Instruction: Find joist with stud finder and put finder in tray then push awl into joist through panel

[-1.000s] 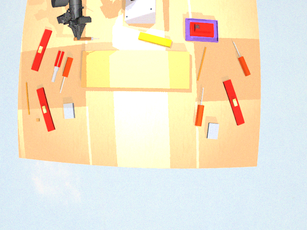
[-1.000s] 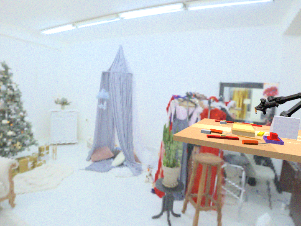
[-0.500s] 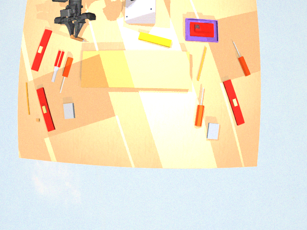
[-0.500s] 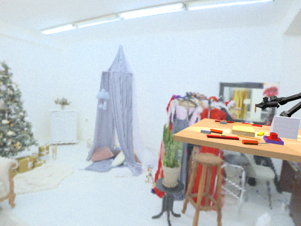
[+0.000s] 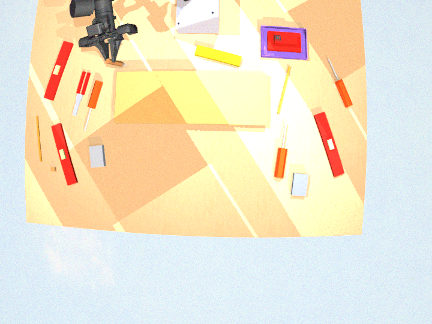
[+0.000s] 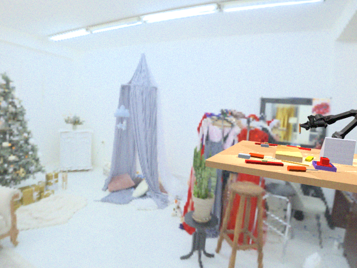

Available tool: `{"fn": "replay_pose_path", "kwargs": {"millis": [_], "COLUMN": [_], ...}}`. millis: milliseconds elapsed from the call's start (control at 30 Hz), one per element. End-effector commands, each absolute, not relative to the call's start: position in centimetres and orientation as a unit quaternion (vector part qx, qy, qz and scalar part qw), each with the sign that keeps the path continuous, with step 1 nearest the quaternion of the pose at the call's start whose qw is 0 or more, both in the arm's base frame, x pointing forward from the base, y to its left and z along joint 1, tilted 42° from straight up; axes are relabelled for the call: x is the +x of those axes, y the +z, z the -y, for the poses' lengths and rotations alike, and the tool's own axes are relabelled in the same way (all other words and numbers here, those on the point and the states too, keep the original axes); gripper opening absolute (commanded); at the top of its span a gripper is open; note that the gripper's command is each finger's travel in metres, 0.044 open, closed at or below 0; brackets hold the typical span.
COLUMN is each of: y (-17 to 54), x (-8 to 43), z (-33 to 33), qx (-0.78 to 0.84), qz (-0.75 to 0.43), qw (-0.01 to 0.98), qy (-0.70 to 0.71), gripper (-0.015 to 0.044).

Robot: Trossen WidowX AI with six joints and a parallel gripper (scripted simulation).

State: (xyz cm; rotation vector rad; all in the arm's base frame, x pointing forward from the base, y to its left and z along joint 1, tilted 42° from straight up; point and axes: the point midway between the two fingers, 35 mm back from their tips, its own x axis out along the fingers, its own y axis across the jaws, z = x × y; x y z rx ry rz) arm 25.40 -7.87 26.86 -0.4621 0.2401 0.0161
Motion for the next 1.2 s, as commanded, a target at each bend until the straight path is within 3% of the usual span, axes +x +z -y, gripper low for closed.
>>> {"fn": "replay_pose_path", "kwargs": {"millis": [0,1167], "y": [26.5,17.8], "x": [26.7,36.0], "z": [7.2,-0.8], "qx": [-0.235,-0.263], "qz": [-0.13,-0.241], "qw": [0.962,0.881], "qy": [0.043,0.312], "gripper": [0.0,0.0]}}
